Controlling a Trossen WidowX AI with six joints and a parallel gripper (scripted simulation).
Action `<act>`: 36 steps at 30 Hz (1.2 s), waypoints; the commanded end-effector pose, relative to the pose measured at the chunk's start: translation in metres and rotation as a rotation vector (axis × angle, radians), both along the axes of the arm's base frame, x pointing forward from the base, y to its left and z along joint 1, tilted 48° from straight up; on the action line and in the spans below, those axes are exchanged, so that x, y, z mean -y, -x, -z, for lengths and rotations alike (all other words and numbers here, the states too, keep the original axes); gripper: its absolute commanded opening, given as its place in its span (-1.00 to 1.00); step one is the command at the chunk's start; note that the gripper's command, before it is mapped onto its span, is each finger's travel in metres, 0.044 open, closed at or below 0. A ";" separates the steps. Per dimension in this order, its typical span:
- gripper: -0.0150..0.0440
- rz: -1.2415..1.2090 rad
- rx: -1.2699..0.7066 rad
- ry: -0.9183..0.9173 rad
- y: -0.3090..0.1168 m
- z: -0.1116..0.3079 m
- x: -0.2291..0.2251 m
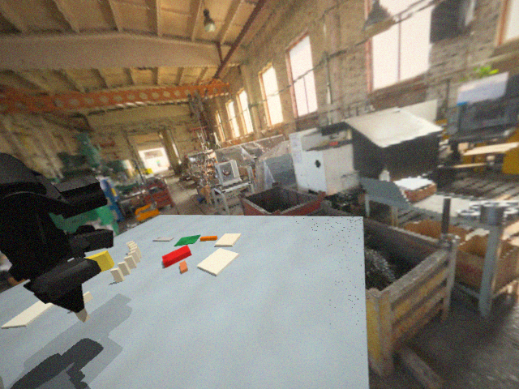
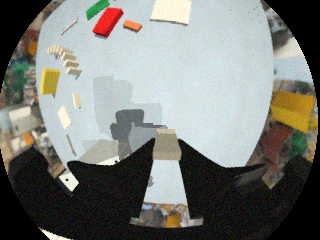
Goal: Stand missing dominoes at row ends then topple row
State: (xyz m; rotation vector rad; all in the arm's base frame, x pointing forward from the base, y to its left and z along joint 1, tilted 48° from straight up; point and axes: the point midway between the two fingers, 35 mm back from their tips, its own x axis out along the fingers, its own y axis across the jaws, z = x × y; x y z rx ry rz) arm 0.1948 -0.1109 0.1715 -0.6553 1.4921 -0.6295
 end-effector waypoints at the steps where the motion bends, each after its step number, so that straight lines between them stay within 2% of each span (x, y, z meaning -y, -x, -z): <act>1: -0.13 0.006 0.012 0.018 0.005 -0.013 -0.006; 4: -0.13 0.004 0.010 0.016 0.003 -0.012 -0.007; 7: -0.13 -0.036 -0.021 -0.007 -0.018 0.003 -0.025; 14: -0.13 -0.153 -0.135 -0.035 -0.075 0.054 -0.083; 20: -0.13 -0.247 -0.240 -0.031 -0.107 0.112 -0.137; 28: -0.13 -0.353 -0.365 -0.001 -0.114 0.200 -0.202; 36: -0.13 -0.354 -0.367 -0.001 -0.114 0.204 -0.202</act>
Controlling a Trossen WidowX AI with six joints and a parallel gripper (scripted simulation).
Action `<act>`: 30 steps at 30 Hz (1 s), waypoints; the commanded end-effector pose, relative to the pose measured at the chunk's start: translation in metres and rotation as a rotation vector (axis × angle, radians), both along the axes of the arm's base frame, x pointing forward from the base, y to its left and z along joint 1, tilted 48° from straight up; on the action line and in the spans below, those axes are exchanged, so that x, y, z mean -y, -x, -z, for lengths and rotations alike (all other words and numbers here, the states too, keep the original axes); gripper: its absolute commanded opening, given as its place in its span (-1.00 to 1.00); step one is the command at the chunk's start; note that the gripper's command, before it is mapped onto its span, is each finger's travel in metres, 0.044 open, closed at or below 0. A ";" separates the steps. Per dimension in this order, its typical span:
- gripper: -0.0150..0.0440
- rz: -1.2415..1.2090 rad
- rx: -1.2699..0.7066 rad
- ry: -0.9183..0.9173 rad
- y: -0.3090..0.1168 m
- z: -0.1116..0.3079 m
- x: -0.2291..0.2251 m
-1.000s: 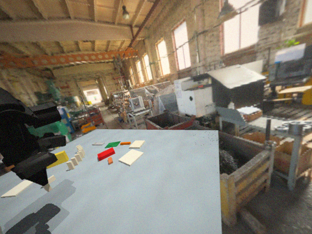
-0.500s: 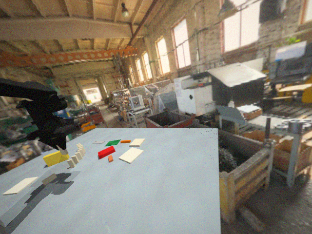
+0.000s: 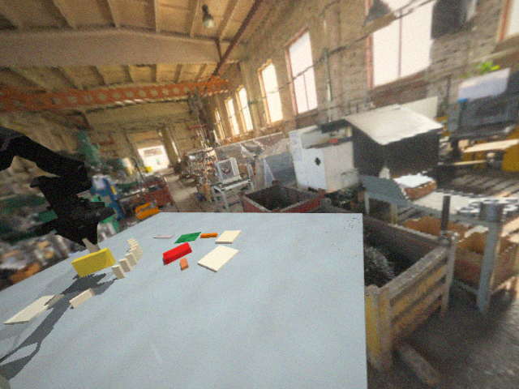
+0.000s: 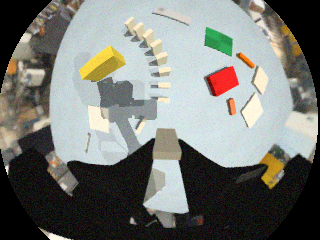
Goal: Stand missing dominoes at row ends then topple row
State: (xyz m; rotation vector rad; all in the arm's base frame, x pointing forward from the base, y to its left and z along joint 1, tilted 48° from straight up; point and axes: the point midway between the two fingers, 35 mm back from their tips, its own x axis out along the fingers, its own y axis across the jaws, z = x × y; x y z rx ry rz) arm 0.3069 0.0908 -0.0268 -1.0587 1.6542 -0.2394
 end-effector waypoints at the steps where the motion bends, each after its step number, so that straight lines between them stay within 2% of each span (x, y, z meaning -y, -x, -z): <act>1: -0.13 0.011 0.004 -0.005 -0.002 0.007 0.001; 21: -0.13 0.008 0.004 0.000 -0.002 0.090 0.092; 30: -0.13 0.007 0.003 0.001 -0.001 0.092 0.095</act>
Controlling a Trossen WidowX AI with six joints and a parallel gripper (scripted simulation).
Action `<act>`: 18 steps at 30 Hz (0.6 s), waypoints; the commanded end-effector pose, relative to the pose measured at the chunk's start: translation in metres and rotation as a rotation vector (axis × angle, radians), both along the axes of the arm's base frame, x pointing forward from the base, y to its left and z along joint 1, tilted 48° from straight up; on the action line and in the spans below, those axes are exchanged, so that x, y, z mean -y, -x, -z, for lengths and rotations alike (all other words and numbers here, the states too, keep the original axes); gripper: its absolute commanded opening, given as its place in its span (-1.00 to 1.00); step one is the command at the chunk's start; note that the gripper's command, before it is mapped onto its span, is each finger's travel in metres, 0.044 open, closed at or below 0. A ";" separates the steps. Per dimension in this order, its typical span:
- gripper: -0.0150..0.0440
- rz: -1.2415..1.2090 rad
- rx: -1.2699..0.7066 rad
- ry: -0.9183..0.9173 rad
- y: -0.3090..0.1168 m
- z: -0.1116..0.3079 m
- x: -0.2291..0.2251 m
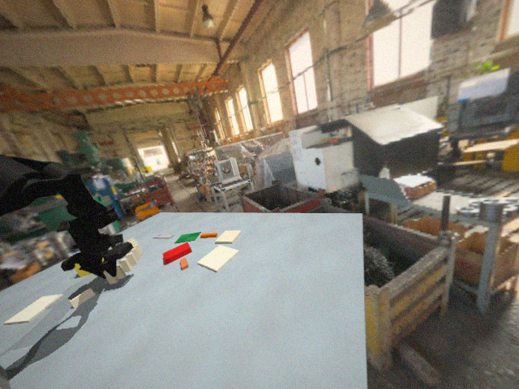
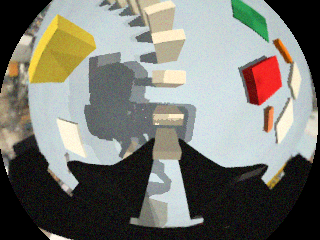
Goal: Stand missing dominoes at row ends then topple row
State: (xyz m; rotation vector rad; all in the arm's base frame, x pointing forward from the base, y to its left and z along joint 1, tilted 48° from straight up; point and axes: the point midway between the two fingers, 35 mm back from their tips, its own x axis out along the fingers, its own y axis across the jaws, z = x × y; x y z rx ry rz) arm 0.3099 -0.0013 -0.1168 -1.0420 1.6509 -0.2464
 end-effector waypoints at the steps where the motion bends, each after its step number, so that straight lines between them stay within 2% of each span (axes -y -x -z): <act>1: -0.13 -0.004 -0.007 0.007 0.002 0.002 0.003; 6: -0.13 -0.004 -0.007 0.007 0.002 0.002 0.003; 18: 0.94 -0.004 -0.007 0.007 0.002 0.002 0.003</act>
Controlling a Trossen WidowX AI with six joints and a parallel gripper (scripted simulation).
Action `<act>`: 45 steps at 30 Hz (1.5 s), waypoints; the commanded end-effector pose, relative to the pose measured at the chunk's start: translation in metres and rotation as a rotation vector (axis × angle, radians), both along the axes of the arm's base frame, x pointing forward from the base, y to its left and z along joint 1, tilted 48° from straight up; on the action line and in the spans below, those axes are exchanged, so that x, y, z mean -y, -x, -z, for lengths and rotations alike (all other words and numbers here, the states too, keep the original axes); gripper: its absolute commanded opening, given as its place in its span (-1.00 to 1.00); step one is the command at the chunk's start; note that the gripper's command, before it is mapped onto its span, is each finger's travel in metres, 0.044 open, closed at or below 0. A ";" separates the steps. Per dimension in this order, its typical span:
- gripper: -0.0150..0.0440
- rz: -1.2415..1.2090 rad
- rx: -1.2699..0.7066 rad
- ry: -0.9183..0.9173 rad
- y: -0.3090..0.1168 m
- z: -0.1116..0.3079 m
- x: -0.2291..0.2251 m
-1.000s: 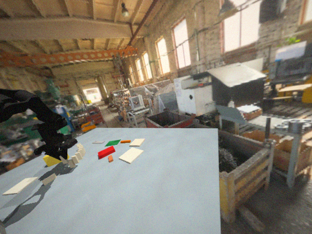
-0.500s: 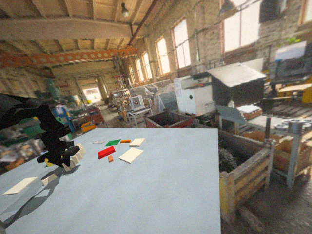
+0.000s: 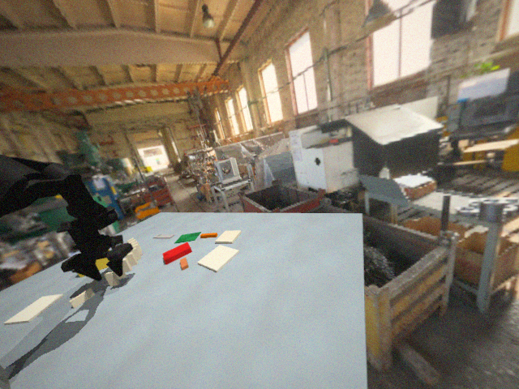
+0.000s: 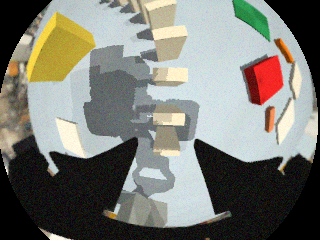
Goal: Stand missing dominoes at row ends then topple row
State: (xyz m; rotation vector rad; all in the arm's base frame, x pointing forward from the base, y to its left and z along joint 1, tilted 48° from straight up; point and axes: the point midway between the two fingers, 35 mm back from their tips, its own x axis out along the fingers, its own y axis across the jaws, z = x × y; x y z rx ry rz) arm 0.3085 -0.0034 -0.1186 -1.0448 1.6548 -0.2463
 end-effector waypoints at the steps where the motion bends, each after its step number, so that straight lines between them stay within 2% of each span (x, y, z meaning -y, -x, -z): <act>1: 1.00 -0.004 -0.003 0.005 0.000 0.000 0.001; 5: 1.00 -0.005 -0.003 0.002 -0.002 -0.005 -0.007; 13: 1.00 -0.001 -0.001 -0.006 -0.001 -0.083 -0.093; 20: 1.00 0.000 -0.001 -0.005 0.000 -0.088 -0.096; 22: 1.00 0.033 0.035 -0.004 0.004 -0.080 -0.094; 29: 1.00 0.355 0.383 0.001 0.051 -0.014 -0.064; 39: 1.00 0.363 0.392 0.001 0.052 -0.012 -0.062; 45: 1.00 0.363 0.392 0.001 0.051 0.023 -0.024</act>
